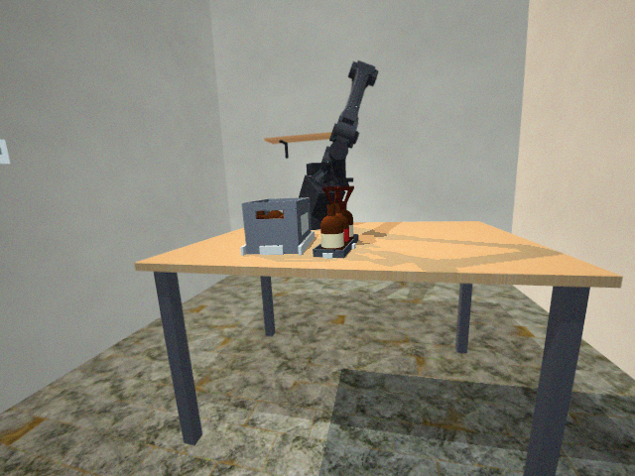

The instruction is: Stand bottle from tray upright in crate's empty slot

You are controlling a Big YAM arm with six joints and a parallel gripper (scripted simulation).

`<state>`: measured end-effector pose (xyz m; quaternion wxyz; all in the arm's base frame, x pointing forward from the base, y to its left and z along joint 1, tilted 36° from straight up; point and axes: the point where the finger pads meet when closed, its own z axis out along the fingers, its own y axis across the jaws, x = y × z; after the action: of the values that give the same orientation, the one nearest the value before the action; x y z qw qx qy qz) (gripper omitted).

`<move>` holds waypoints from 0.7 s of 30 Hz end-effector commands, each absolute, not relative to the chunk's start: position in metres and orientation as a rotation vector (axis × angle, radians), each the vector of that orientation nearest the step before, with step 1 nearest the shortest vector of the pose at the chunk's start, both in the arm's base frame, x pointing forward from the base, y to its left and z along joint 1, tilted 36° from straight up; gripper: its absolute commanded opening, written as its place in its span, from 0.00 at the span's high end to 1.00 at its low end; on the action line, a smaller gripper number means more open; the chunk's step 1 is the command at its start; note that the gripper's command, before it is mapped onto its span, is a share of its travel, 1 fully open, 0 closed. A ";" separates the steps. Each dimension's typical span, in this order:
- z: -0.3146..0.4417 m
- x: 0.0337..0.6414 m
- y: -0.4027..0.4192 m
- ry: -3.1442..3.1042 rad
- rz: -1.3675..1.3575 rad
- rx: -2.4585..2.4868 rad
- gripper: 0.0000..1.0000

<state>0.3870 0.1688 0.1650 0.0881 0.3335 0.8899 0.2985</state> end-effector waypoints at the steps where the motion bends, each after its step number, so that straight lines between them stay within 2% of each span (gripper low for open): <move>1: 0.159 0.385 0.175 2.659 0.889 1.002 0.39; 4: 0.159 0.385 0.175 2.659 0.889 1.002 0.39; 5: 0.159 0.385 0.175 2.659 0.889 1.002 1.00; 21: 0.161 0.385 0.175 2.659 0.891 1.003 1.00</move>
<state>0.3864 0.1688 0.1639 0.0876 0.3343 0.8899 0.2979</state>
